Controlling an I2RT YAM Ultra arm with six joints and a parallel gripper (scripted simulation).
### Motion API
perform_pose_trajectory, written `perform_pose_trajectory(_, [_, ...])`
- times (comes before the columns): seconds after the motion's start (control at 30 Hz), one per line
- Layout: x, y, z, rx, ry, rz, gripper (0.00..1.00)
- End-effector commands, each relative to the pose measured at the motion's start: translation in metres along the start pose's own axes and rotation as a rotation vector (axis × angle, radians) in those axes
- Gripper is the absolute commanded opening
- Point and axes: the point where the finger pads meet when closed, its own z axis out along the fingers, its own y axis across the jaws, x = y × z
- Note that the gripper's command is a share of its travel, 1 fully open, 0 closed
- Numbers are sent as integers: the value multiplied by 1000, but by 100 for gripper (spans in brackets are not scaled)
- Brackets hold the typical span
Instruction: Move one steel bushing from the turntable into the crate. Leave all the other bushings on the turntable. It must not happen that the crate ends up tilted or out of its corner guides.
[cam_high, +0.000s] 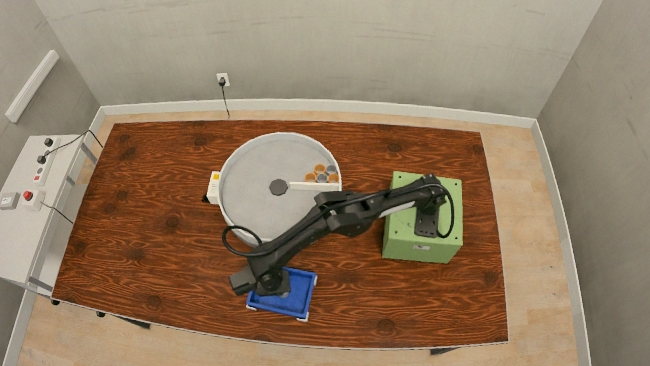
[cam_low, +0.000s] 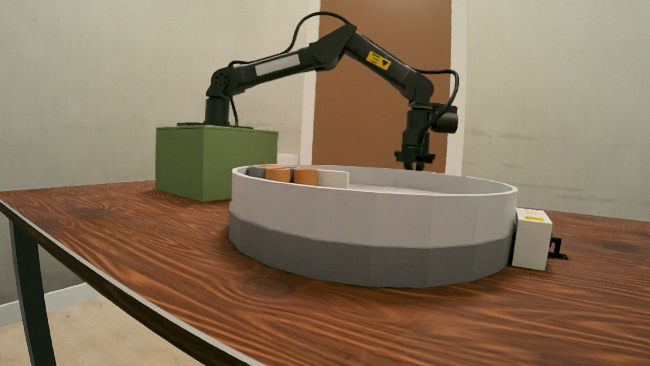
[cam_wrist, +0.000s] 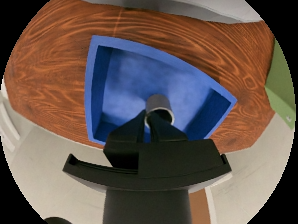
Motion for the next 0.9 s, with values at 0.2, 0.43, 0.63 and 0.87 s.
perform_pose_trajectory(0.2, [4, 15, -28, -54, 11, -3, 0])
perform_pose_trajectory(0.43, [4, 15, -28, -54, 11, -3, 0])
perform_pose_trajectory(0.63, [4, 15, -28, -54, 11, -3, 0])
perform_pose_trajectory(0.87, [4, 15, -28, -54, 11, -3, 0])
